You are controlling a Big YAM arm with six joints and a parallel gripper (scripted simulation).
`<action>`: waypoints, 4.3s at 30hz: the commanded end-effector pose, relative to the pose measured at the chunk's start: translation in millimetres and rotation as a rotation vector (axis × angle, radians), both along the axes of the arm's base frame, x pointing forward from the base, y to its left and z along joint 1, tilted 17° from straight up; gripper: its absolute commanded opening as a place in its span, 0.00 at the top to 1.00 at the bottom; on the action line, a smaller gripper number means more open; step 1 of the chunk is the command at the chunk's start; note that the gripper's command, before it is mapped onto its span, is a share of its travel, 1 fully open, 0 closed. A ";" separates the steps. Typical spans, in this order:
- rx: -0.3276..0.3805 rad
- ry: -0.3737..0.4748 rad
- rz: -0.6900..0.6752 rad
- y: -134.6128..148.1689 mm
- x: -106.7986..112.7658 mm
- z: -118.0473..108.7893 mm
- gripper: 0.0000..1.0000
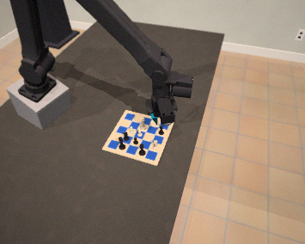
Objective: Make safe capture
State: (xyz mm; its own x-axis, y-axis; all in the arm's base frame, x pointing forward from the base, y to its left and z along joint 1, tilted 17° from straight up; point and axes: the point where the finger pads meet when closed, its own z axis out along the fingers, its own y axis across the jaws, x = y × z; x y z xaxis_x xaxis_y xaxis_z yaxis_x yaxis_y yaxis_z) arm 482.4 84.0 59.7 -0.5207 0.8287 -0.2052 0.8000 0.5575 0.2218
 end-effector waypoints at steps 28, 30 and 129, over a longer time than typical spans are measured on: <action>0.004 -0.025 0.008 11.4 13.8 8.4 0.65; 0.004 -0.025 0.008 11.4 13.8 8.4 0.65; -0.001 -0.010 -0.004 -4.3 18.6 -37.1 1.00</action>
State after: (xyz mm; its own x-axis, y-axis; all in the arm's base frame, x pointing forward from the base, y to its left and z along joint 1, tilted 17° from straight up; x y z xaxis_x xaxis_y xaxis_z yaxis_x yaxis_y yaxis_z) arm 494.3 86.1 25.5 -0.5233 0.8266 -0.2072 0.7973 0.5608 0.2234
